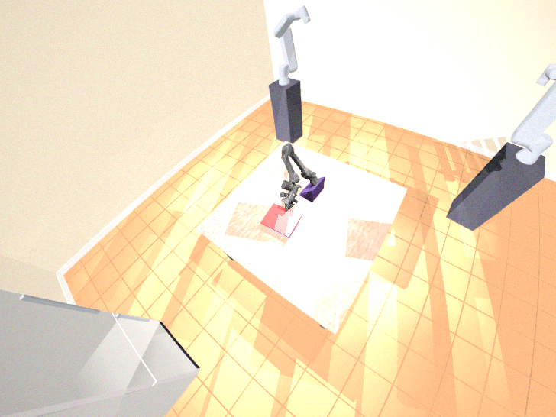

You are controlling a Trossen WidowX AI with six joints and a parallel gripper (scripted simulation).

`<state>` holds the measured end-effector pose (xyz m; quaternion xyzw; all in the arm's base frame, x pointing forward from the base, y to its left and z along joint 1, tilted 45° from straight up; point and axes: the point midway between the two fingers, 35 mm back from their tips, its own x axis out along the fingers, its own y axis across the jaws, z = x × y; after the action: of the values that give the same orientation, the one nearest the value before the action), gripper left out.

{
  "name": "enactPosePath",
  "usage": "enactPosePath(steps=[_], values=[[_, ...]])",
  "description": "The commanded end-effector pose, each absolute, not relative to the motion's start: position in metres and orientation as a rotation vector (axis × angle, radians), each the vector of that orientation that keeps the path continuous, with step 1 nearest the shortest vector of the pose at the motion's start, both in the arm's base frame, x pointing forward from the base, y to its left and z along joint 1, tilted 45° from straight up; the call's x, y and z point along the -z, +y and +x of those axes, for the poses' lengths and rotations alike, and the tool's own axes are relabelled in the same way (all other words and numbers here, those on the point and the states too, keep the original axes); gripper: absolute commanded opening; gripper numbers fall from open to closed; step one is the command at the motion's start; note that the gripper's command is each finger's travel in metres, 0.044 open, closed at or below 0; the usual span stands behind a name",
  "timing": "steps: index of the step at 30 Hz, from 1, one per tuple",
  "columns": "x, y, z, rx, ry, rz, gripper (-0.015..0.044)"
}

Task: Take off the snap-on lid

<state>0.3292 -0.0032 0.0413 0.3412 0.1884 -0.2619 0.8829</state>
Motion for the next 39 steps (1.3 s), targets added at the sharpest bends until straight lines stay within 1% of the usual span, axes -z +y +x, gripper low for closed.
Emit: enactPosePath(steps=[1, 39], values=[[-0.041, -0.004, 0.330, 0.546, 0.393, 0.710, 0.0000], [-0.067, 0.024, 0.336, 0.545, 0.393, 0.712, 0.0000]])
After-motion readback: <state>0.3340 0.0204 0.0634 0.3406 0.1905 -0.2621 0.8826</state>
